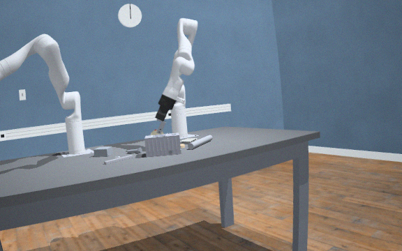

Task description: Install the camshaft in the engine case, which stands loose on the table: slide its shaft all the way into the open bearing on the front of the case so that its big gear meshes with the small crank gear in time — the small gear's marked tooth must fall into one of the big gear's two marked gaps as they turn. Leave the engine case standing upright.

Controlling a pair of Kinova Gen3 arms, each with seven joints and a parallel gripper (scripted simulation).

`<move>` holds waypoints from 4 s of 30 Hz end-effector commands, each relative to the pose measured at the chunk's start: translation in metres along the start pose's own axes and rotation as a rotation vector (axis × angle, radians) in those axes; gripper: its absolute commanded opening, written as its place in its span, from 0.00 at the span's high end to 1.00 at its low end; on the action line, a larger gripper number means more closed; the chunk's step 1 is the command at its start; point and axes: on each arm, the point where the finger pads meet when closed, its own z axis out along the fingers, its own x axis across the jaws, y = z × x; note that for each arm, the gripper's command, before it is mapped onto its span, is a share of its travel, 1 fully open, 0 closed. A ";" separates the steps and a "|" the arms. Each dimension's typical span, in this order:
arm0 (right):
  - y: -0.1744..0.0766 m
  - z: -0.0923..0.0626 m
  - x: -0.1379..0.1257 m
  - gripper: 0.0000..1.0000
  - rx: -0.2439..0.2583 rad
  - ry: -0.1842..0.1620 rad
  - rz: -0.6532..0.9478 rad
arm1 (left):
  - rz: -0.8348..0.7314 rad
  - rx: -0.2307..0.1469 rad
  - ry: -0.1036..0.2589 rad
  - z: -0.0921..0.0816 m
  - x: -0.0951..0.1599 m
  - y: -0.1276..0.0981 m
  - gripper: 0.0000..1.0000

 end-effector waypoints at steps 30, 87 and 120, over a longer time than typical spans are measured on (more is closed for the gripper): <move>0.001 0.000 0.001 0.00 0.000 0.000 0.002 | -0.010 -0.001 0.003 -0.001 0.004 0.000 0.71; 0.001 0.000 0.001 0.00 0.000 0.000 0.002 | -0.011 -0.001 0.002 0.000 0.015 0.001 0.71; 0.001 0.000 0.001 0.00 0.000 0.000 0.002 | -0.005 0.000 -0.005 0.000 0.013 0.000 0.71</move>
